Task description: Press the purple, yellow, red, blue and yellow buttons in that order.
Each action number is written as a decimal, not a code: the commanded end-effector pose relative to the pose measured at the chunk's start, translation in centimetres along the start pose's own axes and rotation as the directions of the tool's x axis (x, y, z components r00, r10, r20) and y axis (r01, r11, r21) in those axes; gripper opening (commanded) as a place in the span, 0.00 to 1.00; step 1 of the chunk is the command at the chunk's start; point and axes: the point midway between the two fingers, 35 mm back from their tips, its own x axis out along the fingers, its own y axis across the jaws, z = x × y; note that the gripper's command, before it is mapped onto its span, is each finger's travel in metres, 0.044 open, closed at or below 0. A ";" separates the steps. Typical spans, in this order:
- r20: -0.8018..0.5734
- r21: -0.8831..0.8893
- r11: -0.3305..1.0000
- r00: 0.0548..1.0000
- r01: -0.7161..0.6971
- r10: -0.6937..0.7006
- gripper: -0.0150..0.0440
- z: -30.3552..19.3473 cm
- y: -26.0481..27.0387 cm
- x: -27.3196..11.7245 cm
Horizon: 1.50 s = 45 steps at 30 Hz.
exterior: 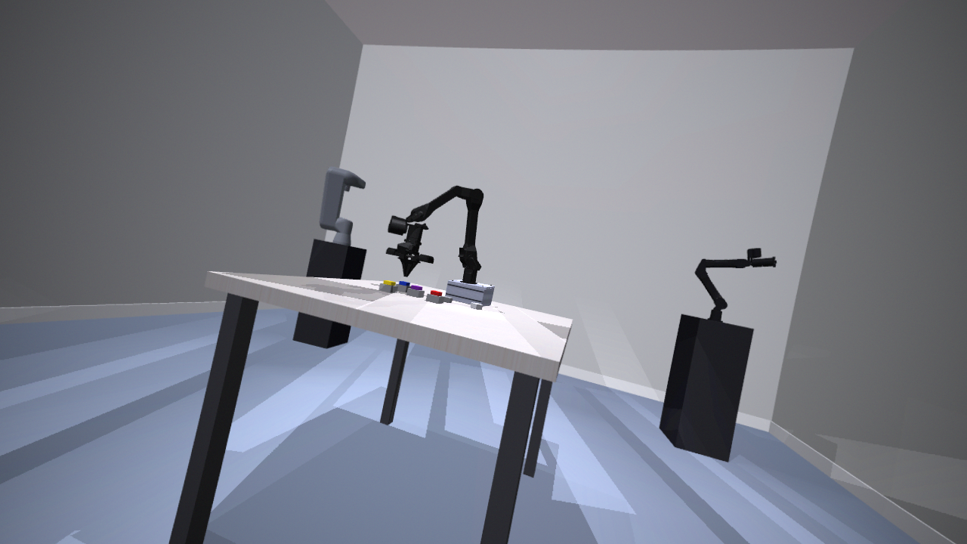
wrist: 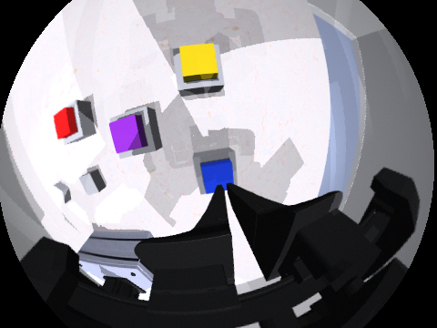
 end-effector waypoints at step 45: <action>0.010 -0.003 1.000 1.000 -0.007 0.007 0.29 12.1 0.5 1.0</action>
